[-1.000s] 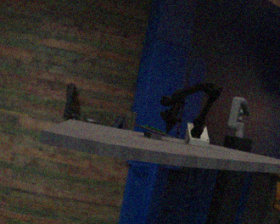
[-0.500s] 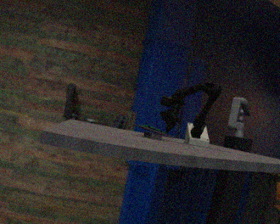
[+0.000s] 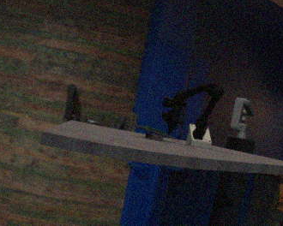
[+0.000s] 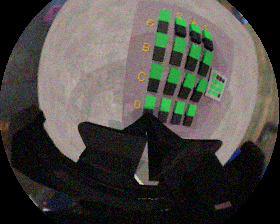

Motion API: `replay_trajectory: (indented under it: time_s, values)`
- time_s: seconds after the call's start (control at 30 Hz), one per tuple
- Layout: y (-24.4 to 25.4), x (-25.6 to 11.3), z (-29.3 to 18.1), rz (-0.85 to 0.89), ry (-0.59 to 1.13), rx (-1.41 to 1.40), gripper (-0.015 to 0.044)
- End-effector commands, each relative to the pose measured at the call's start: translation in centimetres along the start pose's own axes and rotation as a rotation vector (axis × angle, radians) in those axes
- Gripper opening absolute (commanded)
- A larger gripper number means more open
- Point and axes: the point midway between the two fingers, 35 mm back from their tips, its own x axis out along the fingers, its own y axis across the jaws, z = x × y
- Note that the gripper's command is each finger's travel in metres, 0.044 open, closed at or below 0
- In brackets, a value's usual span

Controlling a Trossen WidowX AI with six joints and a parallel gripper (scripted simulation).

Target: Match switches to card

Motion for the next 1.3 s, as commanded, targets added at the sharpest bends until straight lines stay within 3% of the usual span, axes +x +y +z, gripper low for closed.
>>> replay_trajectory:
  time_s: [0.0, 0.5, 0.73, 1.17, 1.27]
  values:
    - [0.1, 0.1, 0.1, 0.002, -0.006, 0.001, 0.0000]
    - [0.0, 0.0, 0.1, -0.001, -0.001, -0.001, 0.0000]
    - [0.0, -6.2, 0.3, 0.001, 0.022, 0.002, 0.0000]
    - [-2.3, -6.2, 0.3, 0.000, 0.022, 0.001, 0.0000]
    - [-2.3, -4.5, 0.2, -0.002, 0.008, 0.001, 0.0000]
